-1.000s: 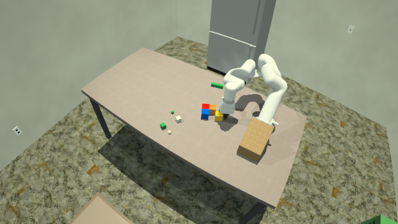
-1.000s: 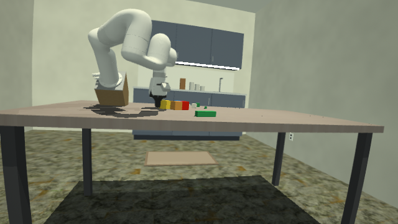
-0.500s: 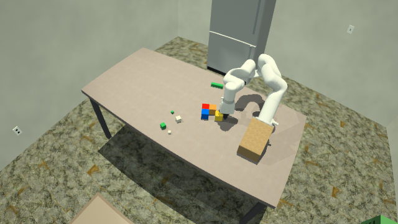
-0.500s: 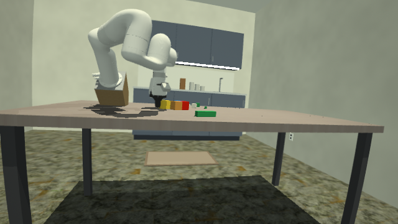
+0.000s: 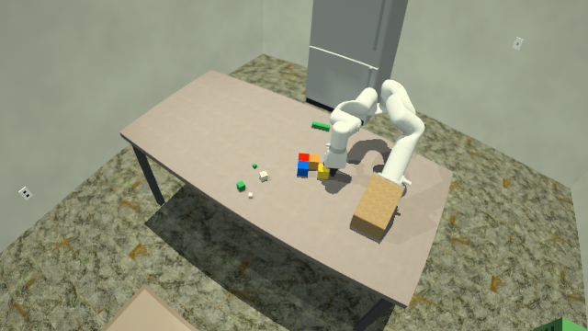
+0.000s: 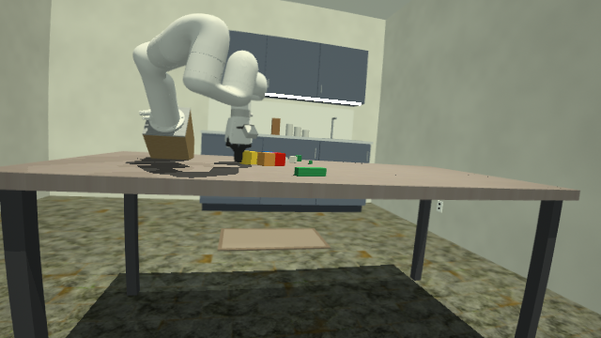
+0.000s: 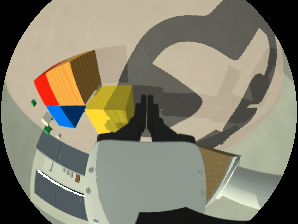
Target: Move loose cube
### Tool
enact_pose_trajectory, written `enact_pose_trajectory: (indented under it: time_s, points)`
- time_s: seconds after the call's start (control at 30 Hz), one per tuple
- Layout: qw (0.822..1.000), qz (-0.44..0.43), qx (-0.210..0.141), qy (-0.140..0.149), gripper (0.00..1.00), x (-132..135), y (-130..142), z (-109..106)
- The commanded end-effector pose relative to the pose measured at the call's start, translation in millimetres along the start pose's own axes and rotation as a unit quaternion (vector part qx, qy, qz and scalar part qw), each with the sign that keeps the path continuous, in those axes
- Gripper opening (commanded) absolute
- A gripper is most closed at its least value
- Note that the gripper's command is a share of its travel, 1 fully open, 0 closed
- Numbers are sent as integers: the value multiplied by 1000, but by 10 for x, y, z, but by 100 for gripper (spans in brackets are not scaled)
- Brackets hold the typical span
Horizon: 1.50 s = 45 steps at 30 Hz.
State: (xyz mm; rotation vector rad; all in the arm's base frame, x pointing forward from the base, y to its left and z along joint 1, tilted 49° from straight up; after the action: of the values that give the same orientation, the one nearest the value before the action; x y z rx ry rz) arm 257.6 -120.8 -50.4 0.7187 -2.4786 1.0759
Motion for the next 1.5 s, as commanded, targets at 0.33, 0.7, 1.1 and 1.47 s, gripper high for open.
enact_pose_trajectory:
  time_s: [0.33,0.7,1.1,1.47]
  points:
    - [1000,0,0,-2,0,-20,-4,-12]
    - [1000,0,0,-2,0,-40,-8,-12]
    - [1000,0,0,-2,0,-84,-18,-12]
    - [1000,0,0,-2,0,-127,-28,-12]
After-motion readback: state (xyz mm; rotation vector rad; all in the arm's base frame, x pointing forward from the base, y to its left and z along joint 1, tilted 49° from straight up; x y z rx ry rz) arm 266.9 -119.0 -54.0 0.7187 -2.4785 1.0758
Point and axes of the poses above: the point where the finger pads meet when closed, its own z axis out along the fingers, its own x axis across the jaws, y = z × x, the point moved 3 cm from there along -z, back along the fingers, and after that the axes turned 13 degrees about -z, right-handed, at the moved point
